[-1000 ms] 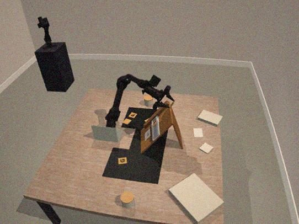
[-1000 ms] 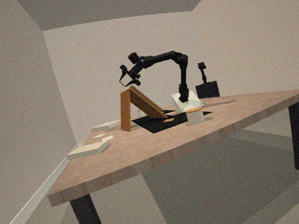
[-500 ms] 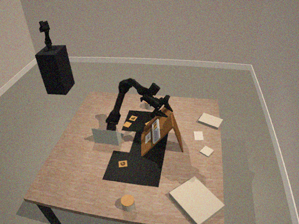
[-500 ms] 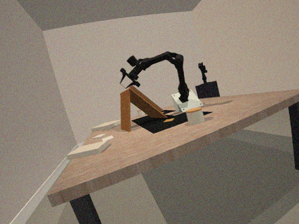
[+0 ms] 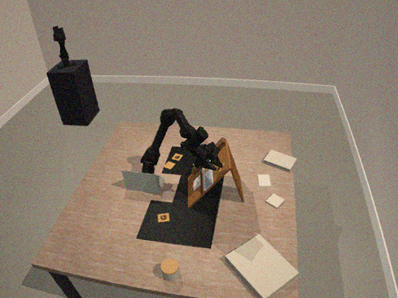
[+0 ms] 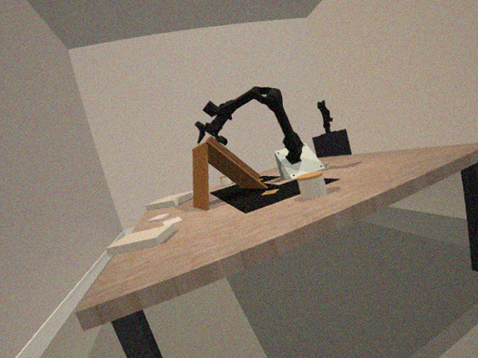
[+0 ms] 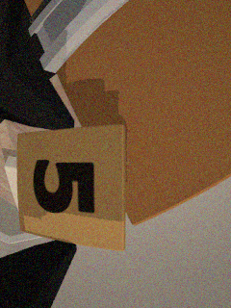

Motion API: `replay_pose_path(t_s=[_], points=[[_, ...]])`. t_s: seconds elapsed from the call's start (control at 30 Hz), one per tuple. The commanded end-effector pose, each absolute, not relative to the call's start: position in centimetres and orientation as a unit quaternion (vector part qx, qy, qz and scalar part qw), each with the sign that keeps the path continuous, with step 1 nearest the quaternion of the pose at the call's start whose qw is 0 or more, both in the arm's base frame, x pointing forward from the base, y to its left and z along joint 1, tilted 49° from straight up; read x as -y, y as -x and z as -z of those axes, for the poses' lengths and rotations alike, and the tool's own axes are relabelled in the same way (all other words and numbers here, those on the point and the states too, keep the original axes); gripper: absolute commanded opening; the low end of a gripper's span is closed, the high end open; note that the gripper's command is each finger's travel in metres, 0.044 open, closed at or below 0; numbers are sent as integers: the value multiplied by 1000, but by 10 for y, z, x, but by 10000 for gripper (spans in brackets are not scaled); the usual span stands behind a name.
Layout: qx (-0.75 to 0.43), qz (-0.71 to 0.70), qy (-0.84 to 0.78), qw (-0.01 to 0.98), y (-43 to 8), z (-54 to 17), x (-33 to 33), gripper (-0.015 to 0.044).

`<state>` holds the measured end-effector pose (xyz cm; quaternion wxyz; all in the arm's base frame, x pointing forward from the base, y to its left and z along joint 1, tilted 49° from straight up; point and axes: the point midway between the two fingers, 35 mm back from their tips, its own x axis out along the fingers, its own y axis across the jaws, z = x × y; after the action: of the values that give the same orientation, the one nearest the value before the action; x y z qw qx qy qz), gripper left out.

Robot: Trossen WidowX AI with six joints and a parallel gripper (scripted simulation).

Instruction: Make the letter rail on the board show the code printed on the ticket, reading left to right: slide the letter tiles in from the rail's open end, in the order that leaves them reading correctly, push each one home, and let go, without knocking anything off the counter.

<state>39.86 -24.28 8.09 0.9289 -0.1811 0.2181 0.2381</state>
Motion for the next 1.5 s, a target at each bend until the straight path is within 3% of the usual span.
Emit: replay_pose_path(t_s=[0.0,0.93,1.47], points=[[-225,-239,120,937,-392,-63,249,0],[-243,-208,-333,887,-330,67,258,0],[-244,-207,-342,884,-353,80,242,0]])
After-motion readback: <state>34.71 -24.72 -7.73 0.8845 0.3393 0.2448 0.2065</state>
